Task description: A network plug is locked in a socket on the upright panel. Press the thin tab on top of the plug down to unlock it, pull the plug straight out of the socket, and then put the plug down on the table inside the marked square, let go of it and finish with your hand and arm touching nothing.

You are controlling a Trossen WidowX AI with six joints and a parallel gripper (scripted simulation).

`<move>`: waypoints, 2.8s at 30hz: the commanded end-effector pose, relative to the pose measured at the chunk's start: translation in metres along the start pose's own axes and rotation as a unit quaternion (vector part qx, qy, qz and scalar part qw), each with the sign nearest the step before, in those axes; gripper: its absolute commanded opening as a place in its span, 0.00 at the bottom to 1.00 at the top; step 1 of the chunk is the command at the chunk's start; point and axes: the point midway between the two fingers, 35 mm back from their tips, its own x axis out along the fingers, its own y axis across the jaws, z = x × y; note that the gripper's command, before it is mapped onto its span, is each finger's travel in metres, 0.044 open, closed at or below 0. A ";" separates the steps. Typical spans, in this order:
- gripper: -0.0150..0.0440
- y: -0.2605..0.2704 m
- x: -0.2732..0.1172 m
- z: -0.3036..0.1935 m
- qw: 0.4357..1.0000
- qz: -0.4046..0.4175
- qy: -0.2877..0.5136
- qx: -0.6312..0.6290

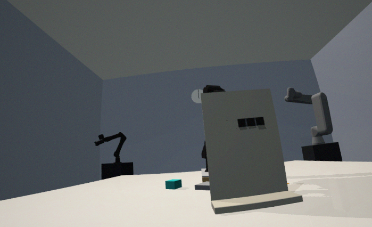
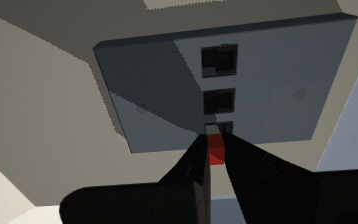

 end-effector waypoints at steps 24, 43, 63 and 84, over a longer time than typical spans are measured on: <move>0.25 0.000 -0.010 -0.003 1.000 0.000 -0.001 0.000; 0.25 0.001 -0.021 -0.005 1.000 0.001 -0.001 0.000; 0.25 0.001 -0.033 -0.008 1.000 0.002 -0.001 0.000; 0.25 0.001 -0.046 -0.011 1.000 0.002 -0.001 0.000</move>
